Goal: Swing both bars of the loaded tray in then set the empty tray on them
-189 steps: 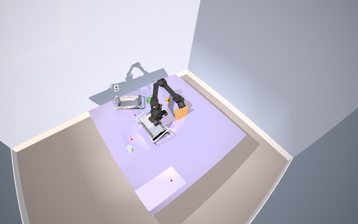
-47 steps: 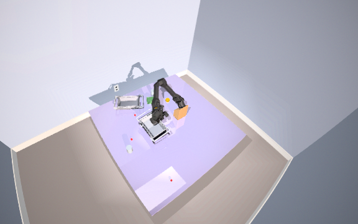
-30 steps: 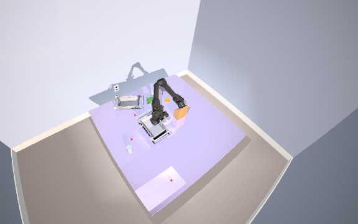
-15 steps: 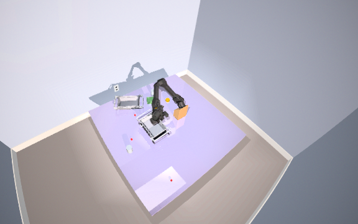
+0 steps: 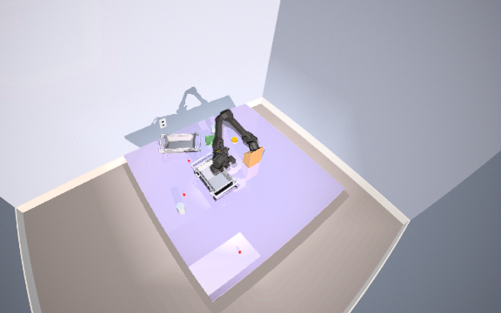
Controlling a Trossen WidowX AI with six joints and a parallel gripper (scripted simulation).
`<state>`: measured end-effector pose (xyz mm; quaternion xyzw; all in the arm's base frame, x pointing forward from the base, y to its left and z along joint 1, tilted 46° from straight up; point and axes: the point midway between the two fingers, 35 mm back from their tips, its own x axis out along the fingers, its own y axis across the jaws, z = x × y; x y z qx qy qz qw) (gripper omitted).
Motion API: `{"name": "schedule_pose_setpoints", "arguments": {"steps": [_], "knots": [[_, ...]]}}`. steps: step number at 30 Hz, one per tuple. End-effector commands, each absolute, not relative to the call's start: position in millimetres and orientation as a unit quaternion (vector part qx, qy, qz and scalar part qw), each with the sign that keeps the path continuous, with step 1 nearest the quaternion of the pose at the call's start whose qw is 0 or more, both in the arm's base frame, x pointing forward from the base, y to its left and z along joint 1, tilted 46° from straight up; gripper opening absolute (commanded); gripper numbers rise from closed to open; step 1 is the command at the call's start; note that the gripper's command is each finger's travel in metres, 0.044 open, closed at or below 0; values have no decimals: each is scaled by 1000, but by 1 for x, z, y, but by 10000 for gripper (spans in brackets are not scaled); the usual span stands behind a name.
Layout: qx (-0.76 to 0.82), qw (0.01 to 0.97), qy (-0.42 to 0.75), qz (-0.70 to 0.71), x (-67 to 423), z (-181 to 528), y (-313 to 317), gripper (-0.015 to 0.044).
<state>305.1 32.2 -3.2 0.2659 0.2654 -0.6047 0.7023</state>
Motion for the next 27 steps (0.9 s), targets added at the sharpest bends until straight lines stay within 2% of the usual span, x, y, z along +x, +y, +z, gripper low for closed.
{"name": "schedule_pose_setpoints", "arguments": {"steps": [1, 27], "knots": [[262, 696, 270, -612, 302, -5, 27, 0], [262, 696, 270, -612, 300, -11, 21, 0]]}}
